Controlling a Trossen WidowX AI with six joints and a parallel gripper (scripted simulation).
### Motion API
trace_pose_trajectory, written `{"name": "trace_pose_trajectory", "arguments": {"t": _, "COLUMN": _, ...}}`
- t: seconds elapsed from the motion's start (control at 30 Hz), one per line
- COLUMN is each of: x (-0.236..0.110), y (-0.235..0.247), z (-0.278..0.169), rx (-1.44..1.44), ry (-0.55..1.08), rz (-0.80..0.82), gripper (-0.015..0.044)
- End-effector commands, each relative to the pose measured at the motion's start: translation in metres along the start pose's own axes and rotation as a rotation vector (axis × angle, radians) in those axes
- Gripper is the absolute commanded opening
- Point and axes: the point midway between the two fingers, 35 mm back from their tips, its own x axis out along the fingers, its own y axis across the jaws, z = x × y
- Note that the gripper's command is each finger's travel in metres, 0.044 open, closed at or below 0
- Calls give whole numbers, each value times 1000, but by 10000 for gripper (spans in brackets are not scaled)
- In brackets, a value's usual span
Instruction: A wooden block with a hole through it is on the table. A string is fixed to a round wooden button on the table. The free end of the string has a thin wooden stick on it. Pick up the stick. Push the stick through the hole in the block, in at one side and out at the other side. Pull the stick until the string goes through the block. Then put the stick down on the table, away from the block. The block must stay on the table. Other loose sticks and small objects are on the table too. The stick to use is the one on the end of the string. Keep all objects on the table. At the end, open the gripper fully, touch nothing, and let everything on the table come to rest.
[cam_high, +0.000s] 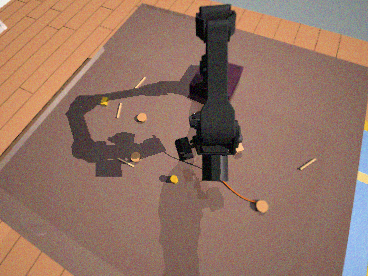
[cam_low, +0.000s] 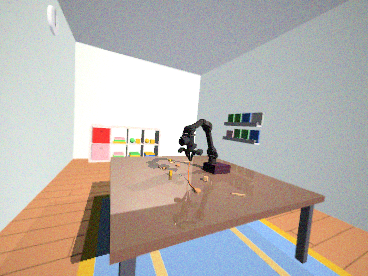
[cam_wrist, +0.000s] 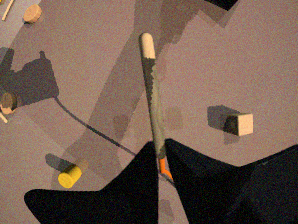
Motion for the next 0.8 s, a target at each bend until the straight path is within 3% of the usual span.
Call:
{"name": "trace_pose_trajectory", "arguments": {"t": 0.0, "x": -5, "y": -1, "z": -3, "rx": 3, "ry": -18, "rz": 6, "gripper": 0}}
{"name": "trace_pose_trajectory", "arguments": {"t": 0.53, "x": -20, "y": -9, "z": -7, "rx": -2, "ry": -69, "rz": 17, "gripper": 0}}
{"name": "trace_pose_trajectory", "arguments": {"t": 0.77, "x": -20, "y": -9, "z": -7, "rx": -220, "ry": -69, "rz": 5, "gripper": 0}}
